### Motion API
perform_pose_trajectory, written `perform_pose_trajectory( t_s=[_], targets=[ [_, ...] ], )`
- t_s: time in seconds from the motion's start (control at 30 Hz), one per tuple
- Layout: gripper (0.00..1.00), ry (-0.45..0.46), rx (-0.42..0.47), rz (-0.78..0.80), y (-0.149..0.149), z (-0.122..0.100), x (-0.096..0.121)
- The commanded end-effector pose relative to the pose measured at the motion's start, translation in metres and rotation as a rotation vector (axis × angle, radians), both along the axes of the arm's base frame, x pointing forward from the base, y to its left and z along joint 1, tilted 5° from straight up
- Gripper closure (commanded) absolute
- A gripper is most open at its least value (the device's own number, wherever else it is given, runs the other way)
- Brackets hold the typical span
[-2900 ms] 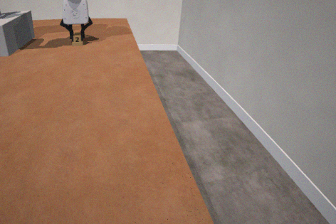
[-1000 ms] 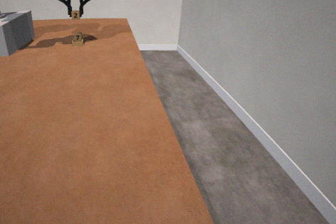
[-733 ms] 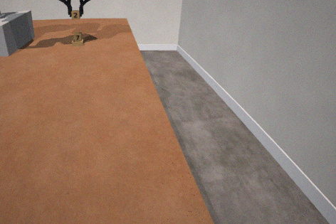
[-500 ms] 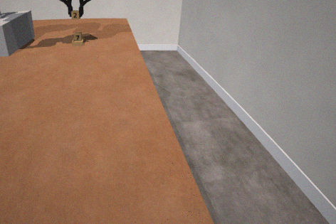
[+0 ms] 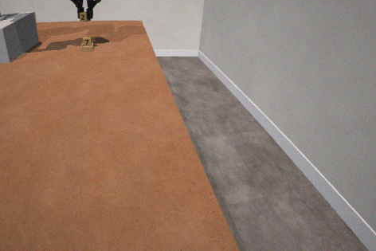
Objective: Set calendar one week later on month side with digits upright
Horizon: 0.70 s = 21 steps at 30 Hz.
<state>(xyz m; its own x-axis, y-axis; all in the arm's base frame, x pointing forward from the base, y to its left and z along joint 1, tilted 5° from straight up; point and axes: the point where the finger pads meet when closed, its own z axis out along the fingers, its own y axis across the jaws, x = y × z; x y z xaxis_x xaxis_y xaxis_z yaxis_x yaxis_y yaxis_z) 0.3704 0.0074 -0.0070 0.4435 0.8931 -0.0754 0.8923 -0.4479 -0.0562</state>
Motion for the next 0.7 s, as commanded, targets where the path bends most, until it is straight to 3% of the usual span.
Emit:
perform_pose_trajectory(
  t_s=[0.0, 0.67],
  targets=[
    [0.71, -0.013, -0.031, -0.171, 0.013, -0.001, 0.000],
    [0.71, -0.051, -0.074, -0.721, 0.056, -0.005, -0.004]
  ],
)
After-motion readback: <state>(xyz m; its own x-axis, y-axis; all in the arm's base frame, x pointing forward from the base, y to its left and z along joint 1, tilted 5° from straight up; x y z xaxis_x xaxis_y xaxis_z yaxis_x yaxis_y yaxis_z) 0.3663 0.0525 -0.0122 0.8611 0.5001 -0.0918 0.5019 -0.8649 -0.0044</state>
